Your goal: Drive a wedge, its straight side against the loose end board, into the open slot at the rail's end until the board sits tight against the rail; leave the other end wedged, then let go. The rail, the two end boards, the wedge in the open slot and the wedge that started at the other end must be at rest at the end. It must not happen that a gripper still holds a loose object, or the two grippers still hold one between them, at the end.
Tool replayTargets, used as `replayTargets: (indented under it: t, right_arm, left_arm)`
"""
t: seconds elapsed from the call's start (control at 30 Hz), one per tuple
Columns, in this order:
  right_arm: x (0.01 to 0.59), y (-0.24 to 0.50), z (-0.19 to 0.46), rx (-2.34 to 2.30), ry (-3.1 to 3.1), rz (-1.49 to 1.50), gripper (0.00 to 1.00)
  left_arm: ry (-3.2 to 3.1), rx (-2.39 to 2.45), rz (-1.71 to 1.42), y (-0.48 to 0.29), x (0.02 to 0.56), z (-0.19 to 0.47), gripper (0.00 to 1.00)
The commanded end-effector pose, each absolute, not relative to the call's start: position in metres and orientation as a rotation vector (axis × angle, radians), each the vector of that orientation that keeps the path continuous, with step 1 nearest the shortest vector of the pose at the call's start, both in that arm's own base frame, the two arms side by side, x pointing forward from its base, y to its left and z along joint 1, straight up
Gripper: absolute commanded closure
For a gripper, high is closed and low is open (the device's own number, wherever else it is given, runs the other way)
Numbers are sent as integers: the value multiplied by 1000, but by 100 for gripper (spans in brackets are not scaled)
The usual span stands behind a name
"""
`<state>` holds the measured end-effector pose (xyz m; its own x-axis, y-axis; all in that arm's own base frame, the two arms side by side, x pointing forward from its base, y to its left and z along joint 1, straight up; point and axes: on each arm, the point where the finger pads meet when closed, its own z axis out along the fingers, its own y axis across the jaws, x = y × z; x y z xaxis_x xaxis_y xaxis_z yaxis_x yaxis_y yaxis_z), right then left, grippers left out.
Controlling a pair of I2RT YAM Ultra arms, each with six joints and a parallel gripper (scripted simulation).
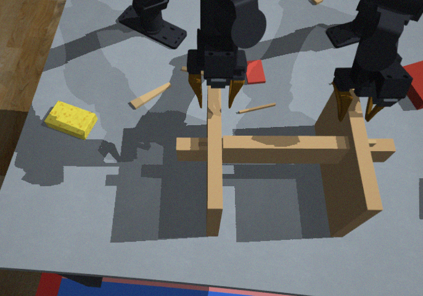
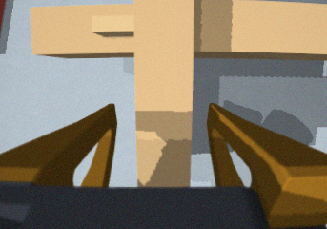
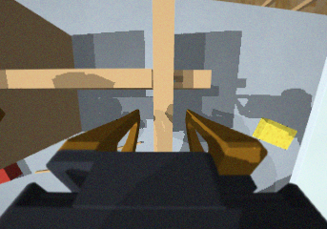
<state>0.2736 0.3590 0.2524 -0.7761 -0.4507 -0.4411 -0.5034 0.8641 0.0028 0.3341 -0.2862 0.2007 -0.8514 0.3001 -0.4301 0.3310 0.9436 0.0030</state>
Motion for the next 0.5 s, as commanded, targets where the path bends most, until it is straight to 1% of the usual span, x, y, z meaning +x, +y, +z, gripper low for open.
replayTargets:
  t: [0.0, 0.47]
  right_arm:
    - [280, 359, 271, -674, 2548, 204, 47]
    - [280, 359, 271, -674, 2548, 204, 47]
  left_arm:
    - [2607, 434, -135, -285, 338, 218, 100]
    - [2595, 430, -145, -286, 339, 223, 100]
